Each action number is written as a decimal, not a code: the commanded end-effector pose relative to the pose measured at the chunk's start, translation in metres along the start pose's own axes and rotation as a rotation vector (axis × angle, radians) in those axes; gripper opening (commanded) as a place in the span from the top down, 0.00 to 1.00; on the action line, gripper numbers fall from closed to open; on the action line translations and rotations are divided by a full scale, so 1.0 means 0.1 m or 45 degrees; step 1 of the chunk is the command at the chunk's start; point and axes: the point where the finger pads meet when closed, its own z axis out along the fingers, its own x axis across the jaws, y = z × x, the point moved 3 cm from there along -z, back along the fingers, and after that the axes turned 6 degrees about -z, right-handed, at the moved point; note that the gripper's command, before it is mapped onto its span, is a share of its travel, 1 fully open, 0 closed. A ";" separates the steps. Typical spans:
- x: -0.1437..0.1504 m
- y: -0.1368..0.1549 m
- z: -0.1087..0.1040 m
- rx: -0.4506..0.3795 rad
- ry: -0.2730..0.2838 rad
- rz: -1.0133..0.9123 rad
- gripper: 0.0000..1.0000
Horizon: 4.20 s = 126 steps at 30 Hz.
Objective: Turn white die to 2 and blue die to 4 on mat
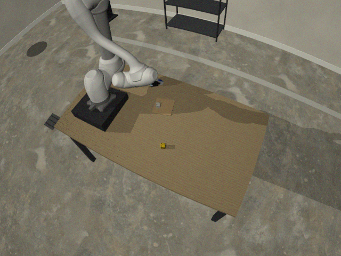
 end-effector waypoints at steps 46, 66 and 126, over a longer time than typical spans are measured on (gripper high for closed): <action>0.09 -0.66 0.46 -0.301 -0.029 -0.002 0.76; 0.09 -0.67 0.47 -0.301 -0.029 -0.002 0.76; 0.10 -0.75 0.55 -0.301 -0.029 -0.002 0.76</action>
